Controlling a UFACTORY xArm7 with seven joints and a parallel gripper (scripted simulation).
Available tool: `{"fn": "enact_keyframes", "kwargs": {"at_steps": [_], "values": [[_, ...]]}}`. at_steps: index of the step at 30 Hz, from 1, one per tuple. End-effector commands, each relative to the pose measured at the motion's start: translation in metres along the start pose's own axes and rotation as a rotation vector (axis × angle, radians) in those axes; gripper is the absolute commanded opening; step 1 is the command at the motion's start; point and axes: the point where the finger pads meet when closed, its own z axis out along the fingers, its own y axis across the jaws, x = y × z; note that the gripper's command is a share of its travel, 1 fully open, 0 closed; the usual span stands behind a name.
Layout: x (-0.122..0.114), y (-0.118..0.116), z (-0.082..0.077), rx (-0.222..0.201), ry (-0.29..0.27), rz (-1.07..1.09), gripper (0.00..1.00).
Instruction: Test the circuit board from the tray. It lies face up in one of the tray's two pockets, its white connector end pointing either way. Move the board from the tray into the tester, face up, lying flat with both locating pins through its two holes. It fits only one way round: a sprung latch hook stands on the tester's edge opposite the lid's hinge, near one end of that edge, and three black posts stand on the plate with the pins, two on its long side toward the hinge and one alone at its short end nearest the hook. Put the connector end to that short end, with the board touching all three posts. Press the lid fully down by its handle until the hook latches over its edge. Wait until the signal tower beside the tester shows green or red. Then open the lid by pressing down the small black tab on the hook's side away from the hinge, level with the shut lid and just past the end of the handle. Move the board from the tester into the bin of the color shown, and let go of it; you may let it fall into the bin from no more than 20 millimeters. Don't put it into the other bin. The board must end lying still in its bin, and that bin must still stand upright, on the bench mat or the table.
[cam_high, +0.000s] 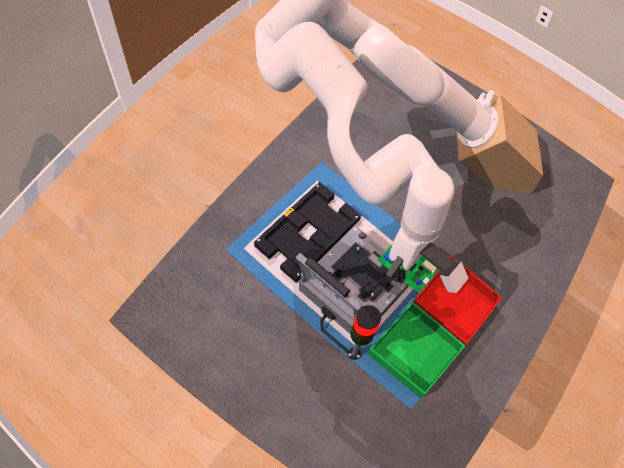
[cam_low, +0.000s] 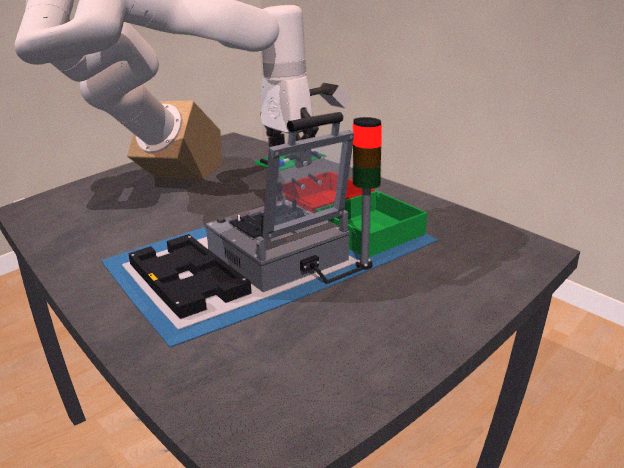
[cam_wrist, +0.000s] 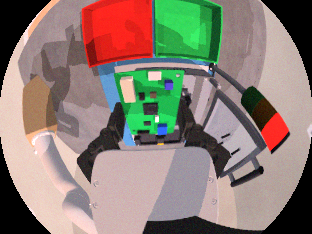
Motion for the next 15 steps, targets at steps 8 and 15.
{"fn": "enact_keyframes", "kwargs": {"at_steps": [8,15], "values": [[0.063,-0.032,0.025,0.003,-0.051,-0.001,0.79],[0.102,-0.052,0.039,0.003,-0.051,-0.001,0.79]]}}
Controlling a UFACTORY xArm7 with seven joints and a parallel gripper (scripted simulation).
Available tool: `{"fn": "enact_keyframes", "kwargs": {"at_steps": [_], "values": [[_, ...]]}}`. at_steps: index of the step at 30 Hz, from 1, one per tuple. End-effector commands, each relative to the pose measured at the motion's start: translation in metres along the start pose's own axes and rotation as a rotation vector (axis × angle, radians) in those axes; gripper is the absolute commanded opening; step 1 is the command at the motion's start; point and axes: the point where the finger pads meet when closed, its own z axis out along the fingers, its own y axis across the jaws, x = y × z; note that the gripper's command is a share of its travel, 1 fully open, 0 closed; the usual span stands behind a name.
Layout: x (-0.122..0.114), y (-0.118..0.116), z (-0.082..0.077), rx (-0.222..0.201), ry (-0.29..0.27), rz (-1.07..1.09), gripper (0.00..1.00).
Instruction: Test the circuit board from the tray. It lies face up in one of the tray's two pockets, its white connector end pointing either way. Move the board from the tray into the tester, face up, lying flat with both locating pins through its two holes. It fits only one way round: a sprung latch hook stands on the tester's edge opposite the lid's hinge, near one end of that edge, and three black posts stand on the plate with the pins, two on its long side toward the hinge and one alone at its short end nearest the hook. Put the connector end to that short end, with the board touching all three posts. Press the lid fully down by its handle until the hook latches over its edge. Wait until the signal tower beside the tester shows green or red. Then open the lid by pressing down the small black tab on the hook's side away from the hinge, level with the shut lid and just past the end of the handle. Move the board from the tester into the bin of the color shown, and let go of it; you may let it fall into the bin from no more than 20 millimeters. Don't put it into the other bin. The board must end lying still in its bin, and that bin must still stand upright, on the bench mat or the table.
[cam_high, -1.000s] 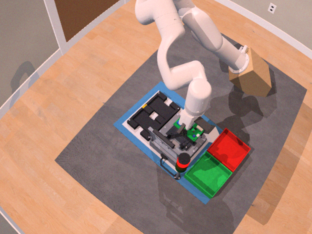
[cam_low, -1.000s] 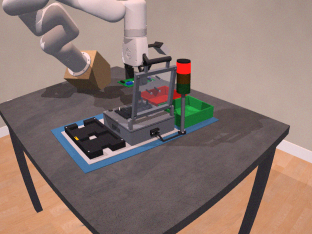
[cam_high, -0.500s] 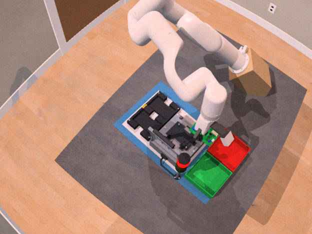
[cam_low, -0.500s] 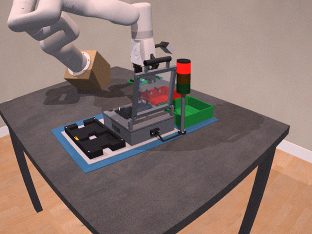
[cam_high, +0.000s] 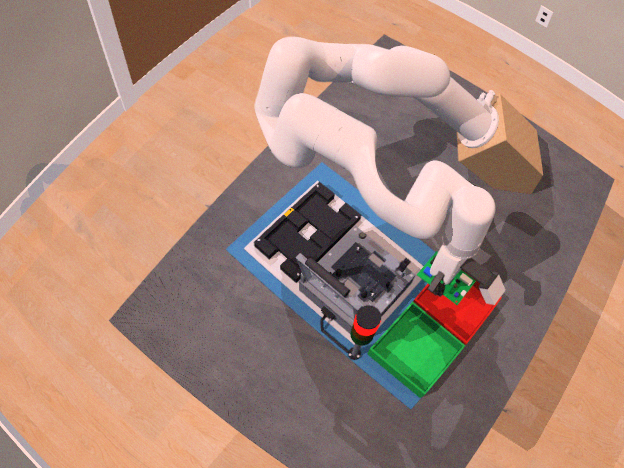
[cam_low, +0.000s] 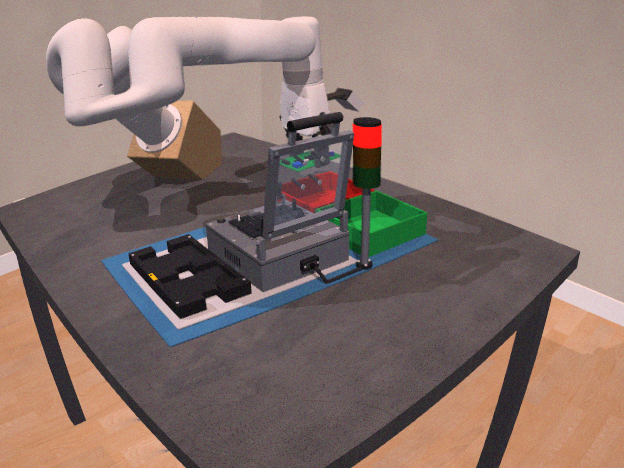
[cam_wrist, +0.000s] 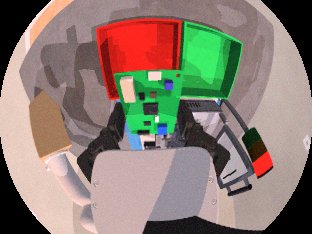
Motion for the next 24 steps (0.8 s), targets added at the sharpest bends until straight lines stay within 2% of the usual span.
{"fn": "enact_keyframes", "kwargs": {"at_steps": [1,10,24], "values": [[0.031,-0.009,0.010,-0.002,-0.075,0.014,0.79],[0.048,-0.018,0.016,-0.002,-0.075,0.014,0.79],[0.049,-0.018,0.017,-0.003,-0.075,0.014,0.79]]}}
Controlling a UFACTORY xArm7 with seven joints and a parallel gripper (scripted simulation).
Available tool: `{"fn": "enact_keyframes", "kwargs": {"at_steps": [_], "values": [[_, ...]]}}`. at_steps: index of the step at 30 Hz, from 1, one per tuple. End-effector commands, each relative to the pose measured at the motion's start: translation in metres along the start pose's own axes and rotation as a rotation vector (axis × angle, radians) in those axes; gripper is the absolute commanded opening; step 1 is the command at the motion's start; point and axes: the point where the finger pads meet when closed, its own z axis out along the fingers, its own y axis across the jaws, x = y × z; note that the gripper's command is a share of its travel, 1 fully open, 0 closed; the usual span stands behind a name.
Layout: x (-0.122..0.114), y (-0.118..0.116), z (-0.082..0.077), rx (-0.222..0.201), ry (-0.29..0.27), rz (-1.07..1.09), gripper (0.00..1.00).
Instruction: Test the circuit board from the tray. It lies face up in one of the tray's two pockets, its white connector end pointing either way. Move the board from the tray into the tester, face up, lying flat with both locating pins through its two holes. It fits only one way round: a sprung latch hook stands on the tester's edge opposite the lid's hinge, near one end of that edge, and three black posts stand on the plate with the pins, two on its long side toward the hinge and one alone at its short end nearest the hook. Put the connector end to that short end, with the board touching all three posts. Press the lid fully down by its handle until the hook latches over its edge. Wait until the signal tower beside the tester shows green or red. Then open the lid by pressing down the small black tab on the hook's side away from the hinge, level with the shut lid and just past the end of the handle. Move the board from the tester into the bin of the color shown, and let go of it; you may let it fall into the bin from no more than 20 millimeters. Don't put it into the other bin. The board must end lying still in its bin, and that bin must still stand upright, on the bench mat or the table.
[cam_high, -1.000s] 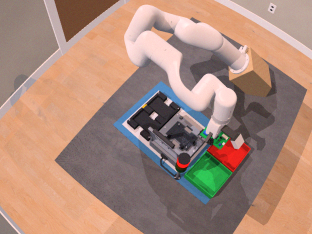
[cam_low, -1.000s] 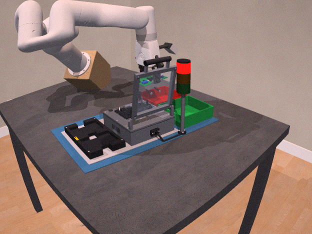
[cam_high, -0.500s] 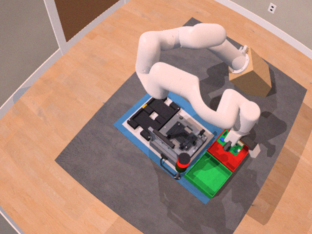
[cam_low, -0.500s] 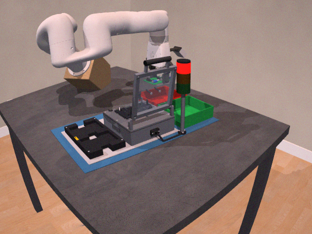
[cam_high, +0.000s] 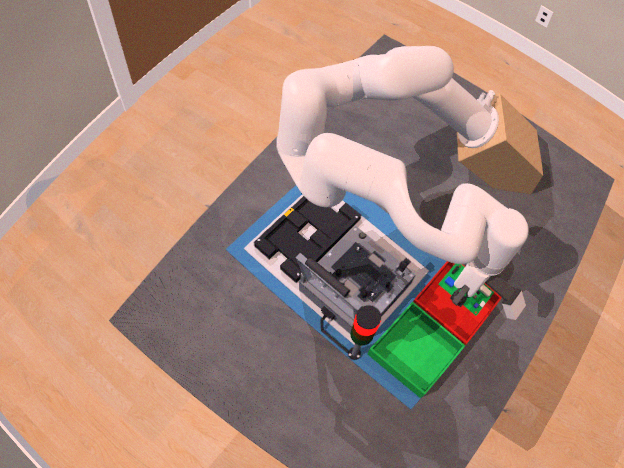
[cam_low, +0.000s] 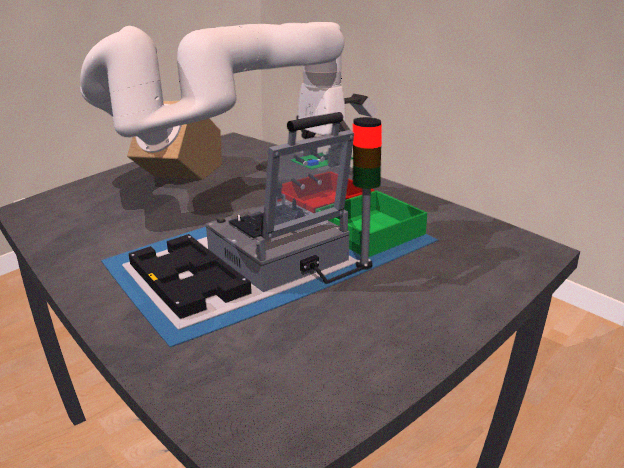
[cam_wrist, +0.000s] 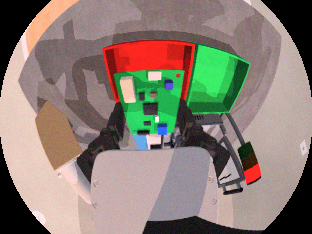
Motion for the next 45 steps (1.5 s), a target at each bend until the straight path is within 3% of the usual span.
{"fn": "enact_keyframes", "kwargs": {"at_steps": [1,14,28,45], "values": [[0.001,0.000,-0.002,-0.002,0.004,-0.001,0.79],[0.001,0.000,0.009,-0.002,0.004,-0.001,0.79],[0.002,0.000,0.048,-0.002,0.004,-0.001,0.79],[0.002,-0.001,0.086,-0.002,0.004,-0.001,0.79]]}}
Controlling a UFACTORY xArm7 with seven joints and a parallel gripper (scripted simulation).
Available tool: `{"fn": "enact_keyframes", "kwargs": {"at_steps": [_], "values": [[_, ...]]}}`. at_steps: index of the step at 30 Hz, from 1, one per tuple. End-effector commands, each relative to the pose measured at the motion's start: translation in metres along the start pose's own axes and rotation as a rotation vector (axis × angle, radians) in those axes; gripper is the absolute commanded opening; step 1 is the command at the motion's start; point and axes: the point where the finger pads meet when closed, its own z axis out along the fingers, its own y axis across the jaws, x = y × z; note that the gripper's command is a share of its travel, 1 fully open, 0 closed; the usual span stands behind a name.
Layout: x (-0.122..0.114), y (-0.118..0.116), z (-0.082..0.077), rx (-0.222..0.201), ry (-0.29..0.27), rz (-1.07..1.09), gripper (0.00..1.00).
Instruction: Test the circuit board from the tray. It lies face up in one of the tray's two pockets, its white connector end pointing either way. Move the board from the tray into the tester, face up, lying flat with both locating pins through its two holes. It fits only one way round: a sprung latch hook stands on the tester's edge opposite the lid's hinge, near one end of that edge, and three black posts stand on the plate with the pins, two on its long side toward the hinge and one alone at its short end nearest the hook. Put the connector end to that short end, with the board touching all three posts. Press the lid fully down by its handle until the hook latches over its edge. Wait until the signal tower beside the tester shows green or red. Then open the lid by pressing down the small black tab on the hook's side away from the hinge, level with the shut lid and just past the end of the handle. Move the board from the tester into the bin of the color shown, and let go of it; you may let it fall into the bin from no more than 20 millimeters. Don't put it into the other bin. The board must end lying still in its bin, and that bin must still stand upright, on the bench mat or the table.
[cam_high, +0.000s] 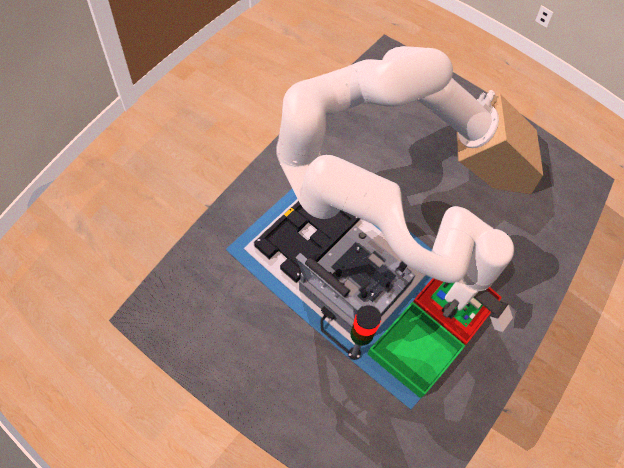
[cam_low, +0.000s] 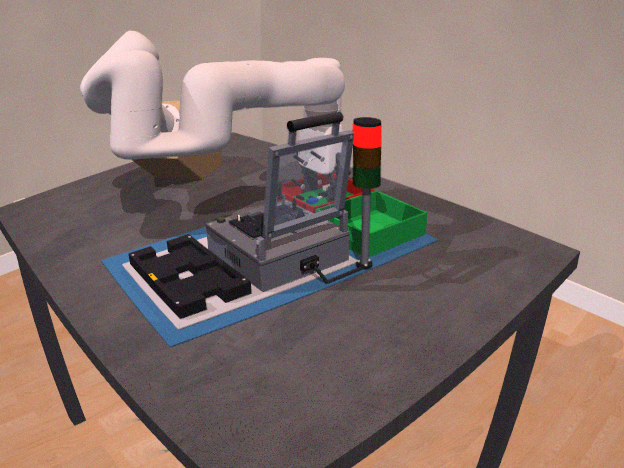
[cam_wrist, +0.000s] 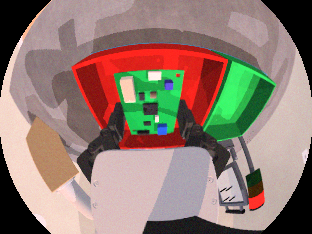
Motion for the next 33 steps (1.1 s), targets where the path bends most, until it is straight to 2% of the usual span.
{"fn": "enact_keyframes", "kwargs": {"at_steps": [1,9,33], "values": [[0.0017,0.0007,0.0048,-0.003,0.005,0.000,0.79],[0.0018,0.0006,0.0101,-0.003,0.005,0.000,0.79],[0.0018,0.0006,0.0119,-0.003,0.005,0.000,0.79]]}}
